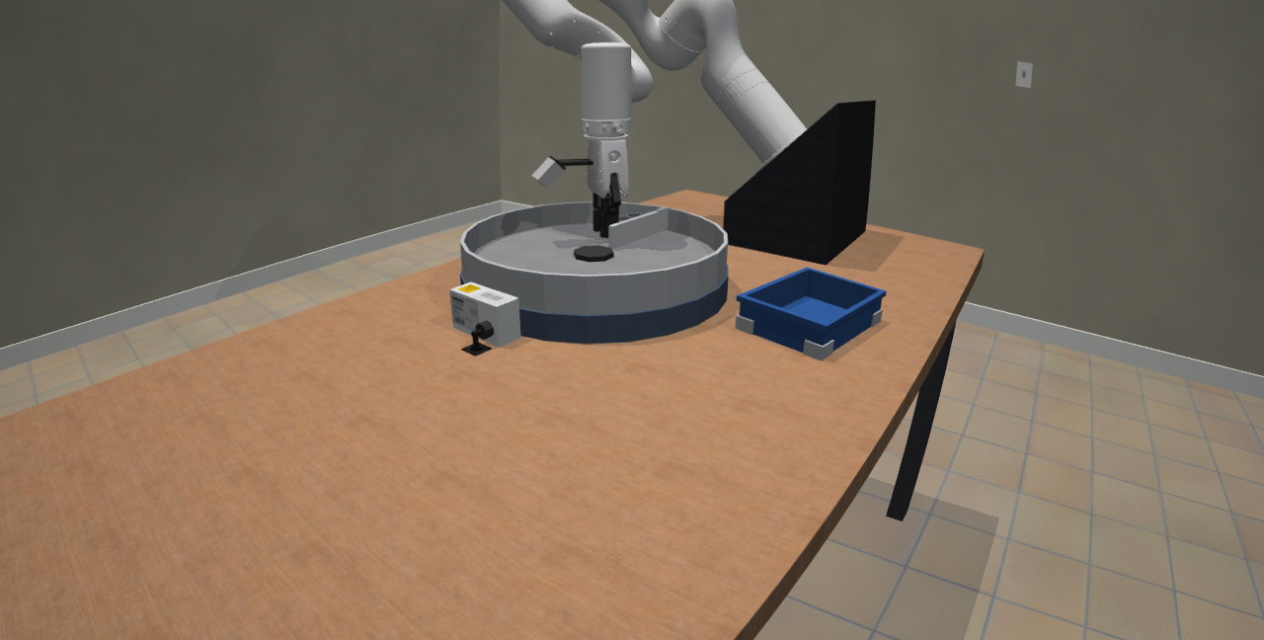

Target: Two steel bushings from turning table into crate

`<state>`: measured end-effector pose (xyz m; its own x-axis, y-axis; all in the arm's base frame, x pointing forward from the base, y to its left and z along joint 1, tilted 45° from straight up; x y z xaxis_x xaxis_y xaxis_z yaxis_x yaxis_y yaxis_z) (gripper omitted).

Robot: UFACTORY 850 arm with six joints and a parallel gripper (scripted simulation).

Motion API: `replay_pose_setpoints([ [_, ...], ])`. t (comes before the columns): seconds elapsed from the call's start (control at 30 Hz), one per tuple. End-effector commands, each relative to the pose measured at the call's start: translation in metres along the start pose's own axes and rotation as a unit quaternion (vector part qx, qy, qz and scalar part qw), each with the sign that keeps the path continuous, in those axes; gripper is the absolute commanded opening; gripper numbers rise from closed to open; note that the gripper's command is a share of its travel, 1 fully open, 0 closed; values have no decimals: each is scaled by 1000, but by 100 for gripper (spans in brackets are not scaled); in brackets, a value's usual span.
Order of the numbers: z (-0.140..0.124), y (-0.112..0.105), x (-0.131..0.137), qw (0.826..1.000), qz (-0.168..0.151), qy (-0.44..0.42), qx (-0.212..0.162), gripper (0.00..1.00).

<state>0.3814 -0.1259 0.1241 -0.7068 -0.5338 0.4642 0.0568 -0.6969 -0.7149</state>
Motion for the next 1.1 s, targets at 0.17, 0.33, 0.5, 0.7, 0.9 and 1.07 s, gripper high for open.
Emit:
replay_pose_setpoints([
  [0.17,0,-2,0,1000,0,0,0,0],
  [0.33,0,-15,0,1000,0,0,0,0],
  [0.5,0,-37,0,1000,0,0,0,0],
  [0.7,0,-55,0,1000,0,0,0,0],
  [0.9,0,-71,0,1000,0,0,0,0],
  [1.07,0,-72,0,1000,0,0,0,0],
])
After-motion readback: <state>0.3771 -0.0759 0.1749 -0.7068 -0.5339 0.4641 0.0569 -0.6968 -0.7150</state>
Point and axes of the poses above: the point where the finger pads meet when closed, its own y axis out along the fingers, its own x axis across the jaws, z = x × y, the point moved 8 cm from there along -y, back along the fingers, and after that the axes turned 12 degrees about y, right-handed, at the moved point
